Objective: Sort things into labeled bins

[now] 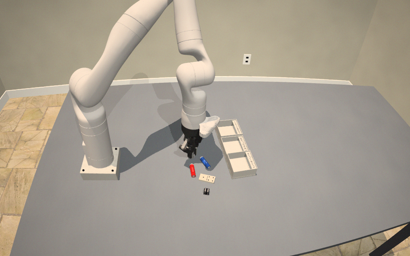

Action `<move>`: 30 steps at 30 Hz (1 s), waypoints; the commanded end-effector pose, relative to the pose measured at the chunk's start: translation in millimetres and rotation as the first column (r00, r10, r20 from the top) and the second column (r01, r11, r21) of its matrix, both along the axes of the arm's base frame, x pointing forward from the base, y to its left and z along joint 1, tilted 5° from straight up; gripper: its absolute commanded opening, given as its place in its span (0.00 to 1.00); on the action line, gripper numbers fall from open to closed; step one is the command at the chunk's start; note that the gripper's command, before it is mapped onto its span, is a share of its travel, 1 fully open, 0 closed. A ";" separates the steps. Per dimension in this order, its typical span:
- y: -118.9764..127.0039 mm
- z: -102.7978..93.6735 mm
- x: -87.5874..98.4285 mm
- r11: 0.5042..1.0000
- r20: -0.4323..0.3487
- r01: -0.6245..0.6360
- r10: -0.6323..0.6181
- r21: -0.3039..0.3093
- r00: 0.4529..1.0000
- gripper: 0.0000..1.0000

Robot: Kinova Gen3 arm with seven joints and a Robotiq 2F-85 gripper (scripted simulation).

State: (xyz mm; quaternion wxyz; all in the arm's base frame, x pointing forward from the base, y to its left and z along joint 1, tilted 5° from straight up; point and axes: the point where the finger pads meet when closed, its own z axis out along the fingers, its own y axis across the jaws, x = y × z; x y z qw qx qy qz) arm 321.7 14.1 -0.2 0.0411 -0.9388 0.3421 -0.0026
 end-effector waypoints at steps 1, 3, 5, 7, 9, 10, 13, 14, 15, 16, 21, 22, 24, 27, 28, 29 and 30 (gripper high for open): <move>0.1 0.2 0.4 1.000 0.001 0.000 0.000 0.000 1.000 0.11; 0.1 0.2 0.4 1.000 0.001 0.000 0.000 0.000 1.000 0.11; 0.1 0.2 0.4 1.000 0.001 0.000 0.000 0.000 1.000 0.11; 0.1 0.2 0.4 1.000 0.001 0.000 0.000 0.000 1.000 0.11; 0.1 0.2 0.4 1.000 0.001 0.000 0.000 0.000 1.000 0.11; 0.1 0.2 0.4 1.000 0.001 0.000 0.000 0.000 1.000 0.11; 0.1 0.2 0.4 1.000 0.001 0.000 0.000 0.000 1.000 0.11; 0.1 0.2 0.4 1.000 0.001 0.000 0.000 0.000 1.000 0.11; 0.1 0.2 0.4 1.000 0.001 0.000 0.000 0.000 1.000 0.11; -0.2 3.5 0.3 1.000 0.001 0.000 0.000 0.000 1.000 0.11; -1.5 20.1 -0.3 1.000 0.001 0.000 0.000 0.000 1.000 0.11; -1.7 23.4 -0.4 1.000 0.001 0.000 0.000 0.000 1.000 0.11; -2.2 30.1 -0.6 1.000 0.001 0.000 0.000 0.000 1.000 0.11; -3.0 40.0 -1.0 1.000 0.001 0.000 0.000 0.000 1.000 0.11; -3.2 43.3 -1.1 1.000 0.001 0.000 0.000 0.000 1.000 0.11; -3.5 46.7 -1.2 1.000 0.001 0.000 0.000 0.000 1.000 0.11; -3.7 50.0 -1.3 1.000 0.001 0.000 0.000 0.000 1.000 0.11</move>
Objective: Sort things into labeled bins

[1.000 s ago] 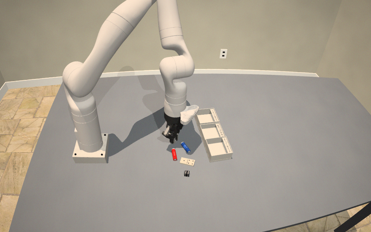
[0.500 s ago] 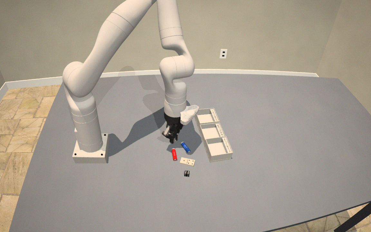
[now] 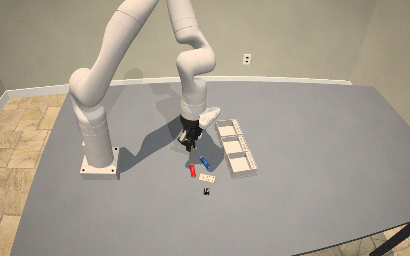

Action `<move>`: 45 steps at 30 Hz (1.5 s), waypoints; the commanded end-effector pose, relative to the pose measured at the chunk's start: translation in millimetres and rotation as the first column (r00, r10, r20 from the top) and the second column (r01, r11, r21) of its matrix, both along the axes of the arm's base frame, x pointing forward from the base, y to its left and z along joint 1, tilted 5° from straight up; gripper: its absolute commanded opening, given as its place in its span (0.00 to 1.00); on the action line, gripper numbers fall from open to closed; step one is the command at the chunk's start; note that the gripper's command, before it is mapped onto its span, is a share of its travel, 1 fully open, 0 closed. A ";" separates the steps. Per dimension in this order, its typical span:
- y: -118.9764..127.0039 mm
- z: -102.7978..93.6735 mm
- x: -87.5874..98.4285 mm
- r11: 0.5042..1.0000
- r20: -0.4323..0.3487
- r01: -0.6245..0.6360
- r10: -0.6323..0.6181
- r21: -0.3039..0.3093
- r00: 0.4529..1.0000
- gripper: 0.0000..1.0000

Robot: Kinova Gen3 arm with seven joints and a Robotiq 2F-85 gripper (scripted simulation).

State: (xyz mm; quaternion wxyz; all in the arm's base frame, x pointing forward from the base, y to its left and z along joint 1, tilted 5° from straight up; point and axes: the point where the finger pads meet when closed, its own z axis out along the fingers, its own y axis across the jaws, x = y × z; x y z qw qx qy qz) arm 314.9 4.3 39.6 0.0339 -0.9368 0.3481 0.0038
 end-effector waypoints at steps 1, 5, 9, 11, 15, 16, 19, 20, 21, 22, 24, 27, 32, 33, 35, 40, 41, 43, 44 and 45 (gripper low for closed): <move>6.1 10.2 5.5 1.000 0.018 -0.012 0.012 0.009 1.000 0.11; 5.3 20.2 5.2 1.000 0.018 -0.012 0.012 0.009 1.000 0.11; 5.3 20.2 5.2 1.000 0.018 -0.012 0.012 0.009 1.000 0.11; 5.3 20.2 5.2 1.000 0.018 -0.012 0.012 0.009 1.000 0.11; 5.3 20.2 5.2 1.000 0.018 -0.012 0.012 0.009 1.000 0.11; 5.3 20.2 5.2 1.000 0.018 -0.012 0.012 0.009 1.000 0.11; 5.3 20.2 5.2 1.000 0.018 -0.012 0.012 0.009 1.000 0.11; 5.3 20.2 5.2 1.000 0.018 -0.012 0.012 0.009 1.000 0.11; 5.3 20.2 5.2 1.000 0.018 -0.012 0.012 0.009 1.000 0.11; 5.3 20.2 5.2 1.000 0.018 -0.012 0.012 0.009 1.000 0.11; 5.3 20.2 5.2 1.000 0.018 -0.012 0.012 0.009 1.000 0.11; 2.6 19.8 10.6 1.000 0.018 -0.012 0.012 0.009 1.000 0.11; -10.9 19.7 37.4 1.000 0.018 -0.012 0.012 0.009 1.000 0.11; -13.6 19.7 42.7 1.000 0.018 -0.012 0.012 0.009 1.000 0.11; -16.3 19.7 48.1 1.000 0.018 -0.012 0.012 0.009 1.000 0.11; -27.1 19.6 69.5 1.000 0.019 -0.012 0.012 0.009 1.000 0.11; -29.8 19.6 74.9 1.000 0.019 -0.012 0.012 0.009 1.000 0.11; -34.0 19.6 83.2 1.000 0.019 -0.012 0.012 0.009 1.000 0.11; -34.0 19.6 83.3 1.000 0.019 -0.012 0.012 0.009 1.000 0.11; -36.7 19.5 88.6 0.999 0.015 0.038 -0.038 0.011 0.999 0.11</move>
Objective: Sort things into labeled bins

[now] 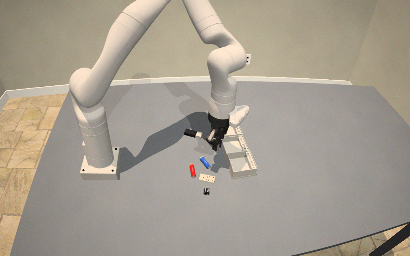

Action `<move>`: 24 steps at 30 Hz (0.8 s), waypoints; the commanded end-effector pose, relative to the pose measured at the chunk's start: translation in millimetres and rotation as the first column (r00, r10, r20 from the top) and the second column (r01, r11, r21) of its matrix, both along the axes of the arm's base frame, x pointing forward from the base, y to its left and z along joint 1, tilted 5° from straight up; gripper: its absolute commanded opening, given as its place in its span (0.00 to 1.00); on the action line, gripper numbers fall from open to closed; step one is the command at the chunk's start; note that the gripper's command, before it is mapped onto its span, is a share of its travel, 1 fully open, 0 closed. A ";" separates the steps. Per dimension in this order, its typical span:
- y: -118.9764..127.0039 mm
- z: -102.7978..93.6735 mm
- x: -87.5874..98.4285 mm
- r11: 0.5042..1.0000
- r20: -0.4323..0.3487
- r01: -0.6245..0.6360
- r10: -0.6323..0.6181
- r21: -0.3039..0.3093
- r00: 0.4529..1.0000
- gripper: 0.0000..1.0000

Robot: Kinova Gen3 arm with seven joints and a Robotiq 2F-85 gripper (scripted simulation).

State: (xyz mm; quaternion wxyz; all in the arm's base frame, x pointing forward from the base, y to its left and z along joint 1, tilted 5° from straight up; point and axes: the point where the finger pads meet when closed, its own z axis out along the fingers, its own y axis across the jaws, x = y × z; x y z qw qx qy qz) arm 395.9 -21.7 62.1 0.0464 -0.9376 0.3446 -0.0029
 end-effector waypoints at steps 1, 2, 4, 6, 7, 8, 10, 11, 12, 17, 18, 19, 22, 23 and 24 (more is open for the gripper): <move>-13.4 -2.9 13.0 0.996 -0.011 0.094 -0.094 -0.007 0.996 0.11; -16.1 -3.0 18.3 0.990 -0.014 0.143 -0.143 -0.005 0.990 0.11; -21.5 -3.0 29.0 0.971 -0.022 0.241 -0.241 -0.004 0.970 0.11; -26.9 -3.0 39.8 0.942 -0.031 0.336 -0.336 -0.003 0.941 0.11; -26.9 -3.0 39.8 0.942 -0.031 0.336 -0.336 -0.003 0.941 0.11; -26.9 -3.0 39.8 0.942 -0.031 0.336 -0.336 -0.003 0.941 0.11; -32.3 -3.0 50.5 0.904 -0.039 0.428 -0.428 -0.002 0.903 0.11; -35.0 -3.0 55.9 0.881 -0.043 0.473 -0.473 -0.002 0.880 0.11; -37.7 -3.1 61.2 0.857 -0.047 0.516 -0.516 -0.003 0.855 0.11; -44.0 -3.1 73.7 0.713 -0.065 0.701 -0.700 -0.005 0.711 0.11; -44.8 -3.1 73.6 0.681 -0.069 0.732 -0.730 -0.008 0.679 0.11; -45.3 -3.2 73.3 0.680 -0.069 0.733 -0.732 -0.009 0.678 0.11; -46.0 -3.3 72.9 0.680 -0.069 0.733 -0.732 -0.009 0.678 0.11; -46.0 -3.3 72.9 0.680 -0.070 0.733 -0.732 -0.009 0.678 0.11; -46.0 -3.3 72.9 0.680 -0.070 0.733 -0.732 -0.009 0.678 0.11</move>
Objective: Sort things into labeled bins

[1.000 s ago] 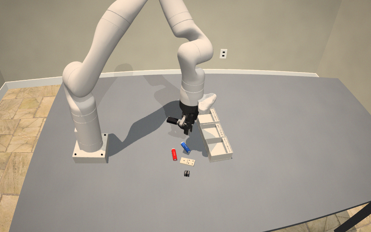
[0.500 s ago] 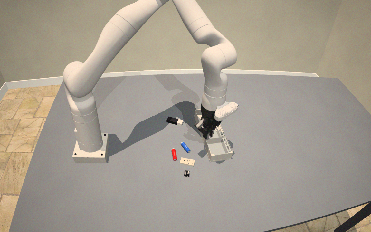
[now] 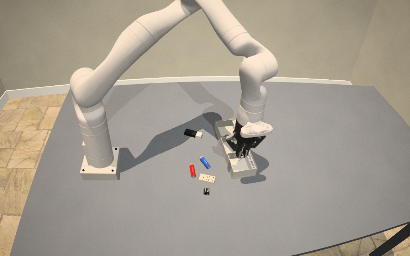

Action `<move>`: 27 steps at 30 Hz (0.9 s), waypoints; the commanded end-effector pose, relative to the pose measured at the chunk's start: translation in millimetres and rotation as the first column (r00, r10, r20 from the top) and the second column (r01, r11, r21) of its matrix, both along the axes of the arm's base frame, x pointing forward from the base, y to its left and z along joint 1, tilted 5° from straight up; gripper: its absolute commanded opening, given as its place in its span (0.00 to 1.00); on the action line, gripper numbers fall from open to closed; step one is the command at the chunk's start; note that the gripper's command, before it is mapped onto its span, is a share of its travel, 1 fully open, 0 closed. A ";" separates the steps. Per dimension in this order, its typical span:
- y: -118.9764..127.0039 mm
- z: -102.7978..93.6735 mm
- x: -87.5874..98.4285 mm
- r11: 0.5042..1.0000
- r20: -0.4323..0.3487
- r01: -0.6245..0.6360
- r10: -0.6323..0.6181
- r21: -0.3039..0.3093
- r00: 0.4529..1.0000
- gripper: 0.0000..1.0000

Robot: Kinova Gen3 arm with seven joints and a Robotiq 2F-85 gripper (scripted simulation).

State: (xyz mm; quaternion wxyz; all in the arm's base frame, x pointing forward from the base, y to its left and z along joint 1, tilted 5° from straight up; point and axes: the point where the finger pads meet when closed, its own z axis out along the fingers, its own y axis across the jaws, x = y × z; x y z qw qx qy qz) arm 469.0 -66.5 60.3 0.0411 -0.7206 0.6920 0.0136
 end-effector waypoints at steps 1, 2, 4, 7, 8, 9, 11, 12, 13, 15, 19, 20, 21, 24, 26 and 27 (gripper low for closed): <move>-1.2 -1.4 -0.1 1.000 -0.003 0.000 0.000 -0.003 1.000 0.11; -1.1 -1.4 -0.1 1.000 -0.003 0.000 0.000 -0.003 1.000 0.11; -0.9 -1.4 0.0 1.000 -0.003 0.000 0.000 -0.003 1.000 0.11; -0.4 -1.4 0.2 1.000 -0.003 0.000 0.000 -0.003 1.000 0.11; -0.3 -1.4 0.2 1.000 -0.003 0.000 0.000 -0.003 1.000 0.11; -0.1 -1.3 0.3 1.000 -0.003 0.000 0.000 -0.003 1.000 0.11; 0.1 -1.3 0.4 1.000 -0.003 0.000 0.000 -0.003 1.000 0.11; 0.2 -1.3 0.5 1.000 -0.003 0.000 0.000 -0.003 1.000 0.11; 0.3 -1.3 0.5 1.000 -0.003 0.000 0.000 -0.003 1.000 0.11; 0.6 -5.3 0.6 1.000 -0.003 0.000 0.000 -0.003 1.000 0.11; 0.9 -9.2 0.8 1.000 -0.003 0.000 0.000 -0.003 1.000 0.11; 1.1 -11.3 0.8 1.000 -0.003 0.000 0.000 -0.003 1.000 0.11; 1.2 -13.2 0.9 1.000 -0.003 0.000 0.000 -0.003 1.000 0.11; 1.7 -19.2 1.1 1.000 -0.003 0.000 0.000 -0.003 1.000 0.11; 2.0 -23.2 1.3 1.000 -0.003 0.000 0.000 -0.003 1.000 0.11; 2.1 -25.2 1.3 1.000 -0.003 0.000 0.000 -0.003 1.000 0.11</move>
